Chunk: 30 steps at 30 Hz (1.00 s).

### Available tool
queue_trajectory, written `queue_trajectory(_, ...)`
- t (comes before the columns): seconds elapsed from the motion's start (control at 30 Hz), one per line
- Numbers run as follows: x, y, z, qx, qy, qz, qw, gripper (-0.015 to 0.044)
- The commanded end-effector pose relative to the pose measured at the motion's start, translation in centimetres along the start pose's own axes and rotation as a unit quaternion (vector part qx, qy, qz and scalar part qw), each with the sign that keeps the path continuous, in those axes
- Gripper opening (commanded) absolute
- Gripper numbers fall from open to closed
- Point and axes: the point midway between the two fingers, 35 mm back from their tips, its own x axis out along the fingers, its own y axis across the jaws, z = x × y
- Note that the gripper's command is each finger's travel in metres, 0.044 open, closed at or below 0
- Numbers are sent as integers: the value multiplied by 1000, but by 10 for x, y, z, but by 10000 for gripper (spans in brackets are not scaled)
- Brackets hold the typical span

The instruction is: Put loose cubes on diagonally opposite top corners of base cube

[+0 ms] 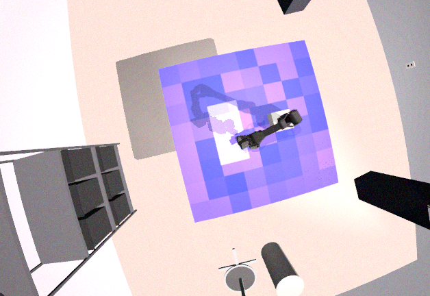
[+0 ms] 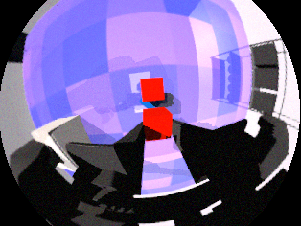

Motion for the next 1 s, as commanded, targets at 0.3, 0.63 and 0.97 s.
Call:
queue_trajectory(0.3,7,1,-1,-2,2,1,1000,105)
queue_trajectory(0.63,31,-1,0,-2,2,1,1000,105)
queue_trajectory(0.97,33,-1,0,-2,2,1,1000,105)
